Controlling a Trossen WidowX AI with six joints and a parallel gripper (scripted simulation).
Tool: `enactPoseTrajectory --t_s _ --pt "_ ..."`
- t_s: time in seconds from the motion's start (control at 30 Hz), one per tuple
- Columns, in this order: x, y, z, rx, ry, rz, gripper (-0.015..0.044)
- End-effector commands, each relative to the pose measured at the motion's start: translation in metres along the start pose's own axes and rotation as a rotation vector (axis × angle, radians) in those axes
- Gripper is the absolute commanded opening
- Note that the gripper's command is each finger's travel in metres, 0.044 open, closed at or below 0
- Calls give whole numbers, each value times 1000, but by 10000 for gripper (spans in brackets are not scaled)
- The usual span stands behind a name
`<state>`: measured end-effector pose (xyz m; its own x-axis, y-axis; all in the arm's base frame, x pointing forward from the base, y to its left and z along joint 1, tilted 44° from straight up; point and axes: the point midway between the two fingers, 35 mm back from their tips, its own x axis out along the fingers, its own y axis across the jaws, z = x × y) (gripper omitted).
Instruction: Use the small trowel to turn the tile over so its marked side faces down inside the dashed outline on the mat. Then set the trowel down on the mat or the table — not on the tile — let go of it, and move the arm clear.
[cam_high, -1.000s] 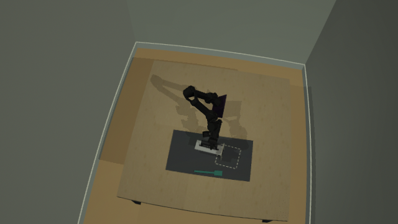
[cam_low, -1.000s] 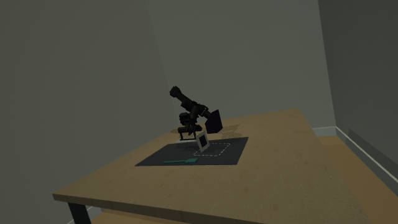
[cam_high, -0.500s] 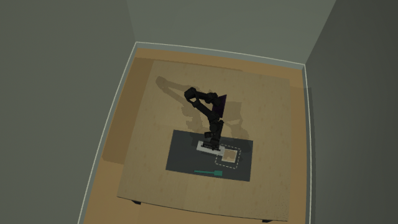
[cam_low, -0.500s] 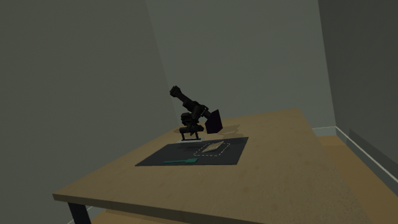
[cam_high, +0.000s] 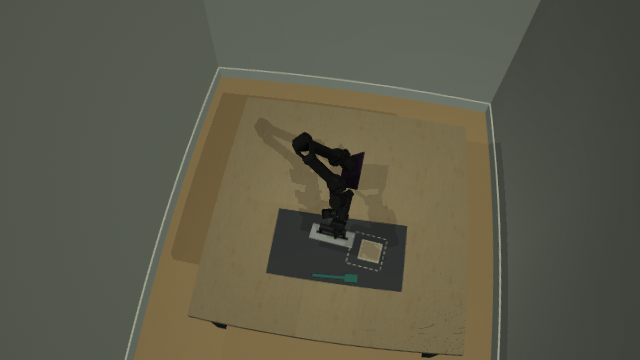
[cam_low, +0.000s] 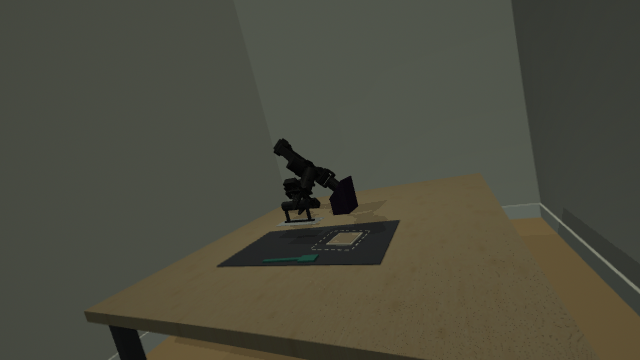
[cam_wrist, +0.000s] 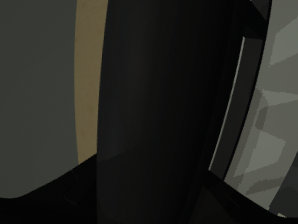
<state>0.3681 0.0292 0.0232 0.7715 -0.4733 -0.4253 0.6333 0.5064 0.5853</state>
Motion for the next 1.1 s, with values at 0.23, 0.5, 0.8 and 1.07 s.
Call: enactPoseTrajectory --t_s 0.23,0.5,0.8,1.07 --pt "-10 11 25 1 5 13 0" --pt "-11 11 26 1 5 13 0" --pt "-11 11 26 1 5 13 0" --pt "-11 11 26 1 5 13 0"
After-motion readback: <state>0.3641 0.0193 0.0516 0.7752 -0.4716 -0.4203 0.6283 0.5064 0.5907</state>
